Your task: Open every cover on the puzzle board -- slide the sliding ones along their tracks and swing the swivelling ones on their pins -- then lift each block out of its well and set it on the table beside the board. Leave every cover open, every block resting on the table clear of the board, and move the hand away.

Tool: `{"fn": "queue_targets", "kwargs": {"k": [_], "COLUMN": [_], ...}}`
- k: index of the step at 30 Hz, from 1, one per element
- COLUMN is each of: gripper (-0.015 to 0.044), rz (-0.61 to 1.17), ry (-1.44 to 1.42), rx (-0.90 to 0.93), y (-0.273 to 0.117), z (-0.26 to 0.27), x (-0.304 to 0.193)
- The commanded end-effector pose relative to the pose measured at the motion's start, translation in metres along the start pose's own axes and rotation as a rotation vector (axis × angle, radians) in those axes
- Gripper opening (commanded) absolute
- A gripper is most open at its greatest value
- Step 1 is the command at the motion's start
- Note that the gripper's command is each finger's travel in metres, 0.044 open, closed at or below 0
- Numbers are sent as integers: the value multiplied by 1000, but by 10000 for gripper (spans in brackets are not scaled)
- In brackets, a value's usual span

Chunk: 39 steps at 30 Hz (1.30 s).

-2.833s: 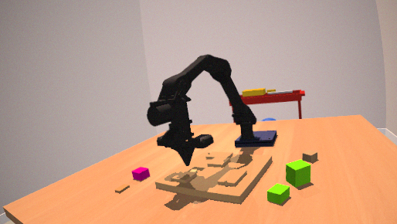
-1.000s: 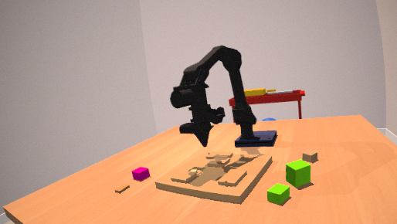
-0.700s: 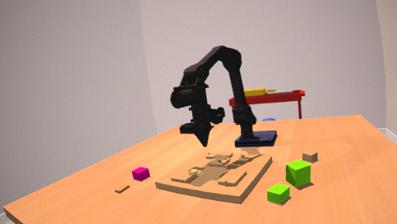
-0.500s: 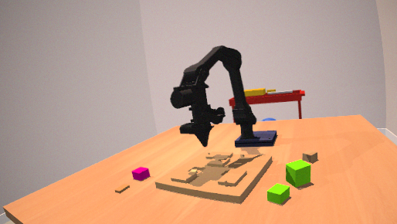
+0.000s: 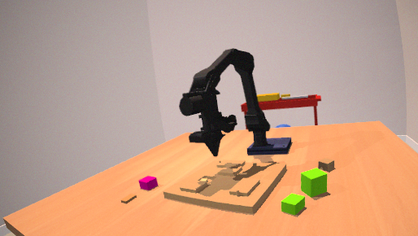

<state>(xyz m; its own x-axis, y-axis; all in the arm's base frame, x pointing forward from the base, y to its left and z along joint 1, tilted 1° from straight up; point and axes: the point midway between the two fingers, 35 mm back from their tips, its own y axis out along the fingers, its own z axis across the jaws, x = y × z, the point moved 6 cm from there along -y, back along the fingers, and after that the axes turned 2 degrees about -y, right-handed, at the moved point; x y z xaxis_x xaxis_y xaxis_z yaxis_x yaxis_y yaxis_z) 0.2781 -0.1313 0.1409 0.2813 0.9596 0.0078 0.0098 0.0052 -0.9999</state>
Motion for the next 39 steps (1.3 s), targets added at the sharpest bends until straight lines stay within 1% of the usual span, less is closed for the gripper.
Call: {"fn": "queue_targets", "kwargs": {"k": [1, 39], "gripper": [0, 0], "rz": [2, 2], "ry": [-4, -4], "rx": [8, 8], "y": [6, 44], "z": [1, 2], "x": [0, -1]}}
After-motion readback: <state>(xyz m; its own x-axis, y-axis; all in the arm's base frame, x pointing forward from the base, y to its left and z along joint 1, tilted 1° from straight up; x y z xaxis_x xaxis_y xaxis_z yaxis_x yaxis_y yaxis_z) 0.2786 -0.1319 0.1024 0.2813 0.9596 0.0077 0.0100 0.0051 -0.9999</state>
